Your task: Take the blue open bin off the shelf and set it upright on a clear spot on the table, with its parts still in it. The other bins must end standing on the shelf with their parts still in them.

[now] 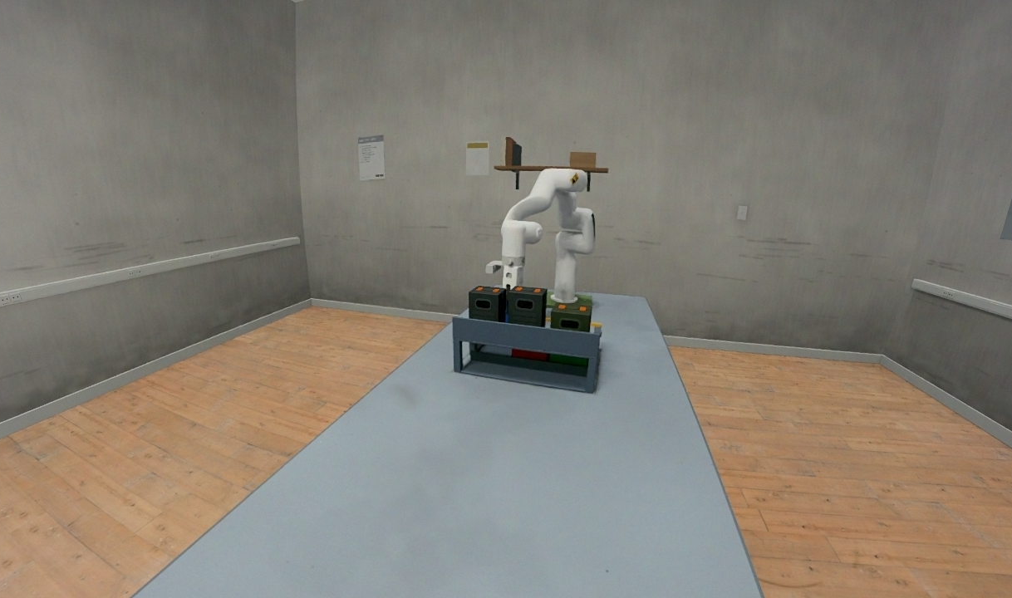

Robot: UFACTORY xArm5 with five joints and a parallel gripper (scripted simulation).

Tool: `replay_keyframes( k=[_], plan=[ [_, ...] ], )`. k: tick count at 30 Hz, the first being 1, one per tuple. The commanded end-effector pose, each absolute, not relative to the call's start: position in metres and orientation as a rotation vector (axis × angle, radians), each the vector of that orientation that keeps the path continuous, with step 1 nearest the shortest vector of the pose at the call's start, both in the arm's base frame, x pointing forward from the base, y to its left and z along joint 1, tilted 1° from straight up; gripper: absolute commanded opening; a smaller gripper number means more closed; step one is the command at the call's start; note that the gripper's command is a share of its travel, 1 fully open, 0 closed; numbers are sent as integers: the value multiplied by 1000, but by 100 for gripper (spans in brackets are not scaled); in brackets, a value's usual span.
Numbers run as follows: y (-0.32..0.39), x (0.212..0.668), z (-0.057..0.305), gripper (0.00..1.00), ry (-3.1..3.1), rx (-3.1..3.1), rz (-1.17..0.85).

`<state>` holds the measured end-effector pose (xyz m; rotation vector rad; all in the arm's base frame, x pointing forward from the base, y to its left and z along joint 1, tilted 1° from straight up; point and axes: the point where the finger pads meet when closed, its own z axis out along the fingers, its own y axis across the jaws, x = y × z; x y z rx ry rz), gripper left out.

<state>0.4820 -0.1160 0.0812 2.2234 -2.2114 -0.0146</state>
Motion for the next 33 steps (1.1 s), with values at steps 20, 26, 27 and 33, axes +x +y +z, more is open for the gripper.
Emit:
replay_keyframes(
  k=[20,26,27,33],
  plan=[
    [-116,483,79,0,-2219,2231,-16],
    [-116,483,76,0,-2219,2231,-16],
    [-116,483,76,0,-2219,2231,-16],
    [-116,483,73,0,-2219,2231,-16]
  ],
)
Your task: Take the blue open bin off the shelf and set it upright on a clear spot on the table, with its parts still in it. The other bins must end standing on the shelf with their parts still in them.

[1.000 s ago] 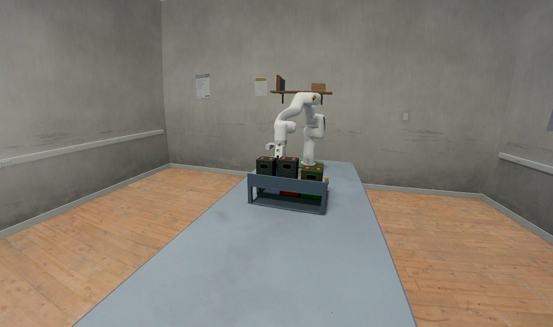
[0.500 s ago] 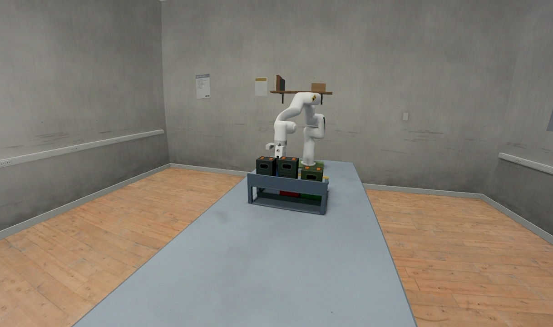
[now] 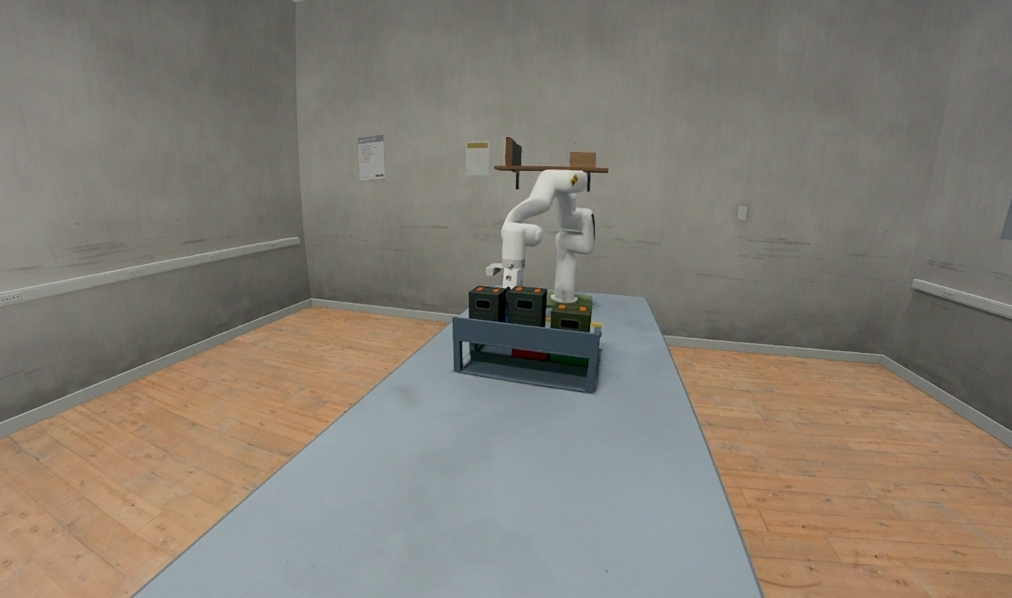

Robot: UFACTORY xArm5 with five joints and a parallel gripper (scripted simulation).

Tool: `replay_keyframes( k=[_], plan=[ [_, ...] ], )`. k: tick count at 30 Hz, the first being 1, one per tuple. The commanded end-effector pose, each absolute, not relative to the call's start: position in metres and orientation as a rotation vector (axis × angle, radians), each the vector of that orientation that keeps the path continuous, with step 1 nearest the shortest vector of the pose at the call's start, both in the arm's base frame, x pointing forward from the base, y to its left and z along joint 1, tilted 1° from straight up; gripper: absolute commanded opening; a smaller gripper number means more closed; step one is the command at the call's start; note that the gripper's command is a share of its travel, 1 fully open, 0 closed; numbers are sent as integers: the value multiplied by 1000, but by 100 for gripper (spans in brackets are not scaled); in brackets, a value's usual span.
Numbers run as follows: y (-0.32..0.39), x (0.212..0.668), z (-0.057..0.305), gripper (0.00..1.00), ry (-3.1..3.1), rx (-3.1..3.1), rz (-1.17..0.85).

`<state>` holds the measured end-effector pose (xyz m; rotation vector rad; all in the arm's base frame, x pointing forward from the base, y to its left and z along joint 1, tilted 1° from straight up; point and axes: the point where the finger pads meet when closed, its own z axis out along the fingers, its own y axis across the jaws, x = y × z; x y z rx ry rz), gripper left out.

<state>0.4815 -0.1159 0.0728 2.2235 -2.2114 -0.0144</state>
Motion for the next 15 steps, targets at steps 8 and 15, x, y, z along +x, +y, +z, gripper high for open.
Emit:
replay_keyframes(
  k=[8,15],
  plan=[
    [-116,483,70,0,-2219,2231,-16],
    [-116,483,67,0,-2219,2231,-16]
  ],
)
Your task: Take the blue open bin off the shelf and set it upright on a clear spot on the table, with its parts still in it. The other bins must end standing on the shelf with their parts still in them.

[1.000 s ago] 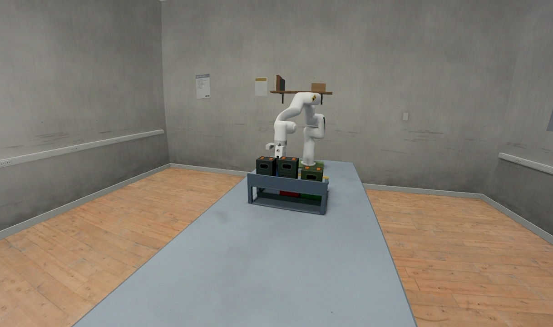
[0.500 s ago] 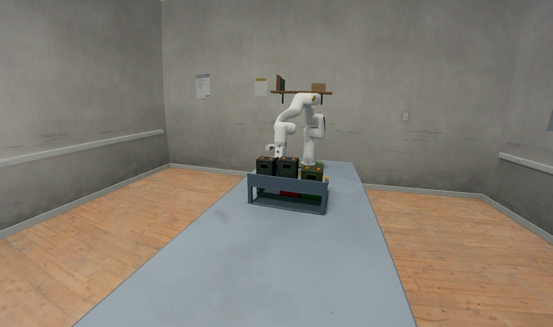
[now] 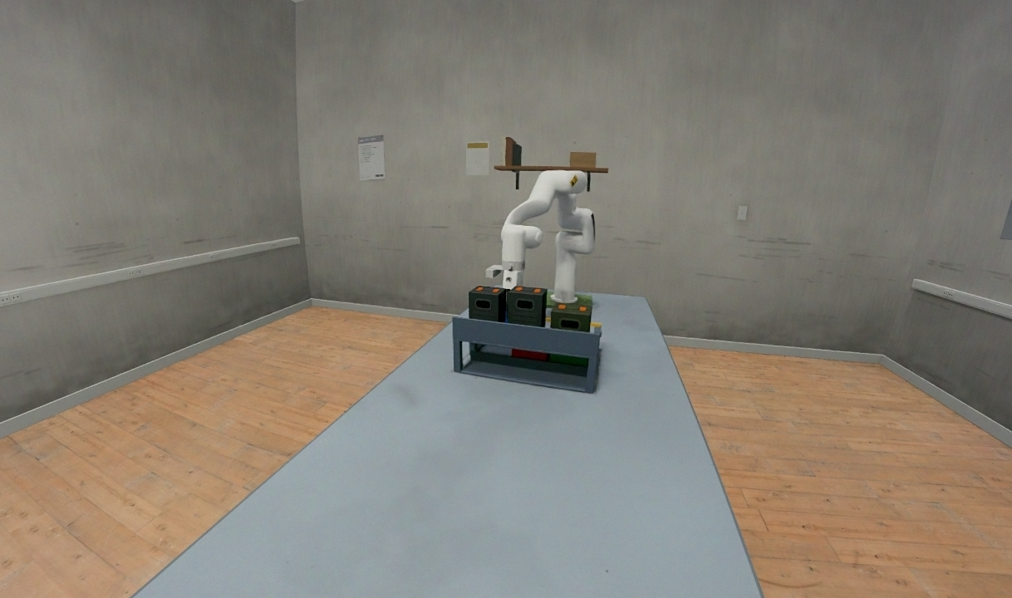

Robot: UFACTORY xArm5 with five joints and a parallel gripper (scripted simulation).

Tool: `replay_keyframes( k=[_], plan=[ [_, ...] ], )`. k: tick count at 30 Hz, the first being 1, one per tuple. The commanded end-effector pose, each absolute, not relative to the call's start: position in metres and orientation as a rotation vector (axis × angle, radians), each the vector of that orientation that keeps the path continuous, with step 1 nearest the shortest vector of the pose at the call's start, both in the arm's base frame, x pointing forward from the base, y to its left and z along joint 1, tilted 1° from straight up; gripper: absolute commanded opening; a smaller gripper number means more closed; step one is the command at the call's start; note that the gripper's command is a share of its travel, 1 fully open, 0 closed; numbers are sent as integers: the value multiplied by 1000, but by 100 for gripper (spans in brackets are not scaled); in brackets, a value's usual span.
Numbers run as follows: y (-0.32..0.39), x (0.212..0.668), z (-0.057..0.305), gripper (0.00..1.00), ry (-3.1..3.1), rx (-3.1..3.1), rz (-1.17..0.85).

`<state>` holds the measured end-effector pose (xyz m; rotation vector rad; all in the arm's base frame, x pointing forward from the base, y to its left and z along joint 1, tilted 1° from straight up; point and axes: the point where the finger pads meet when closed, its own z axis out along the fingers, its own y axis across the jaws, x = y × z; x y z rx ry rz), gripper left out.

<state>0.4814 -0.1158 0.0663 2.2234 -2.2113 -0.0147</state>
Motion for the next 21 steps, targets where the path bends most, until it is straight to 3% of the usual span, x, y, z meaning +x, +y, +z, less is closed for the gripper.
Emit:
replay_keyframes(
  k=[1,21],
  plan=[
    [-116,483,66,0,-2219,2231,-16],
    [-116,483,58,0,-2219,2231,-16]
  ],
)
